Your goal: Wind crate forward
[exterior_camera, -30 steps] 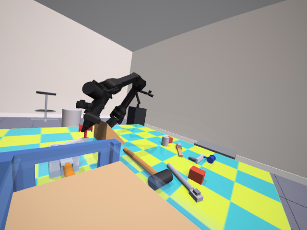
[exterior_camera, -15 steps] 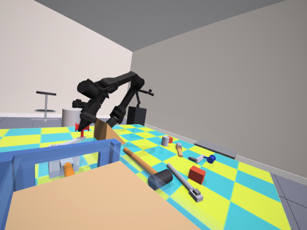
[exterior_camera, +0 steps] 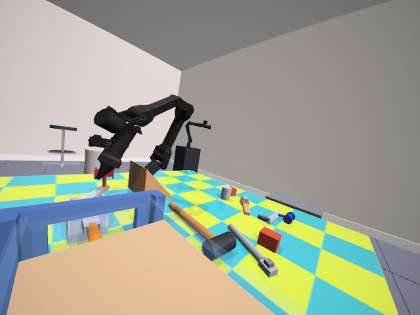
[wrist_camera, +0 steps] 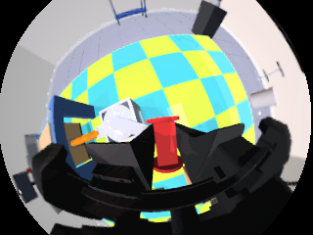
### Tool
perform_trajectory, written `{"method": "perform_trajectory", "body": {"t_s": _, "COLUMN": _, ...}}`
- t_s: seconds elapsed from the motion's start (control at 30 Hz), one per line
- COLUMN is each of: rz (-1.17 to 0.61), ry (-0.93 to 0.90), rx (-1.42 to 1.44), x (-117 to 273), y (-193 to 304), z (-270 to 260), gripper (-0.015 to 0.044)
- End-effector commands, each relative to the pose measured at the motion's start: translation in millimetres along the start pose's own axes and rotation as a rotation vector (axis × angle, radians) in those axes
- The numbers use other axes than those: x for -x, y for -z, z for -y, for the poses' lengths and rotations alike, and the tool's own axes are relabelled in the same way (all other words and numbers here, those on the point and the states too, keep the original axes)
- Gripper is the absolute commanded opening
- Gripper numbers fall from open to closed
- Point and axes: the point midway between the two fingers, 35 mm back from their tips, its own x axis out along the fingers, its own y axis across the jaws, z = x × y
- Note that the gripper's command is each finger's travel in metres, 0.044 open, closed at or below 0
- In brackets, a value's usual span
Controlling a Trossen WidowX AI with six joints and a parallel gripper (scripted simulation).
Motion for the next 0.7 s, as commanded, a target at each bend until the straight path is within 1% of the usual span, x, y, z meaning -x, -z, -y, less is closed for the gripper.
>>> {"method": "perform_trajectory", "body": {"t_s": 0.0, "rz": 0.018, "ry": 0.014, "rx": -0.004, "x": -5, "y": -12, "z": 3, "gripper": 0.0}}
{"method": "perform_trajectory", "body": {"t_s": 0.67, "rz": 0.021, "ry": 0.014, "rx": -0.004, "x": -18, "y": -42, "z": 3, "gripper": 0.0}}
